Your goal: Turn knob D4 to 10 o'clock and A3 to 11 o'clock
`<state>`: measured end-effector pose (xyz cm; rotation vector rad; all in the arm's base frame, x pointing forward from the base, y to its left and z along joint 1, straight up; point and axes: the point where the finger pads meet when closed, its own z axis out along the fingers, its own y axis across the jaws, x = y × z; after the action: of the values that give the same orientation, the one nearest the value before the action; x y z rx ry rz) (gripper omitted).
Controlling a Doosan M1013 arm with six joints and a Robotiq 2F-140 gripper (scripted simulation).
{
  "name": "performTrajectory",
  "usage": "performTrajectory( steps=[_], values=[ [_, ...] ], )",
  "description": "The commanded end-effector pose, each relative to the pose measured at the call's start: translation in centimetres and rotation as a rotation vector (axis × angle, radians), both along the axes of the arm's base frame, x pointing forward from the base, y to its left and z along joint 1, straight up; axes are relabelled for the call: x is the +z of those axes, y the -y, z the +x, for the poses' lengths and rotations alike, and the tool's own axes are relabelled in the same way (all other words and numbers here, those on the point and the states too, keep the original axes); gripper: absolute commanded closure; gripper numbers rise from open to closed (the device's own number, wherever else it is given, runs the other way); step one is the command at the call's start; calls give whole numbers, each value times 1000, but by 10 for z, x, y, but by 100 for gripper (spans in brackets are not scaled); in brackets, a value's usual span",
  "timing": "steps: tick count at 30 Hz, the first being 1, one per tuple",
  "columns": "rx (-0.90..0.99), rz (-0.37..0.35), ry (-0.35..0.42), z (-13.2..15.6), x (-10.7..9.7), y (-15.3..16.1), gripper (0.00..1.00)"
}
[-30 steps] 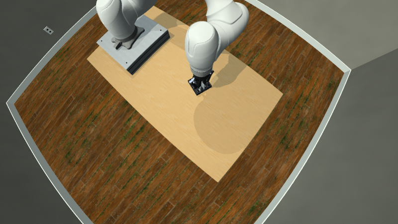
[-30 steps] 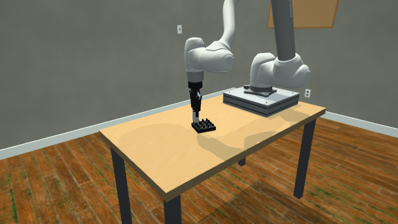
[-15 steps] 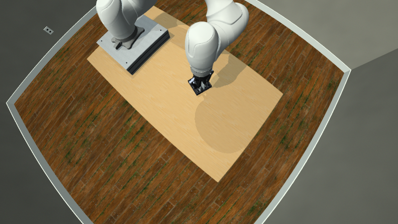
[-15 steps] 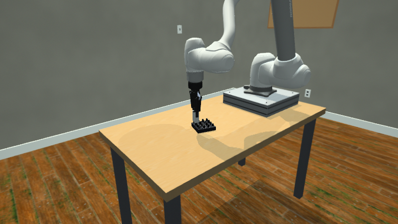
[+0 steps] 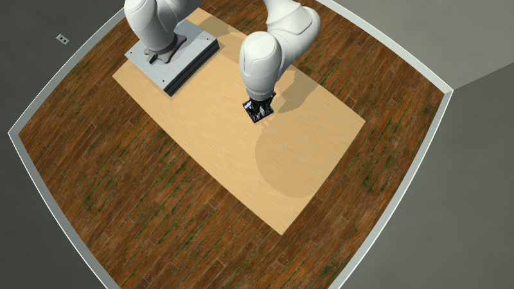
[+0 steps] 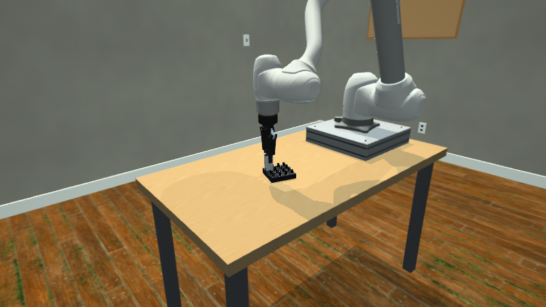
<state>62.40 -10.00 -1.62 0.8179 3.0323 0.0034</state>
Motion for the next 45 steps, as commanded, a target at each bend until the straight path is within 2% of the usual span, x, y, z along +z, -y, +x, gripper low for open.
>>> performTrajectory(
  steps=[1,43,44,45],
  values=[
    [0,0,0,0,-2,0,88],
    [0,0,0,0,-3,0,88],
    [0,0,0,0,-3,0,95],
    [0,0,0,0,-3,0,95]
  ],
)
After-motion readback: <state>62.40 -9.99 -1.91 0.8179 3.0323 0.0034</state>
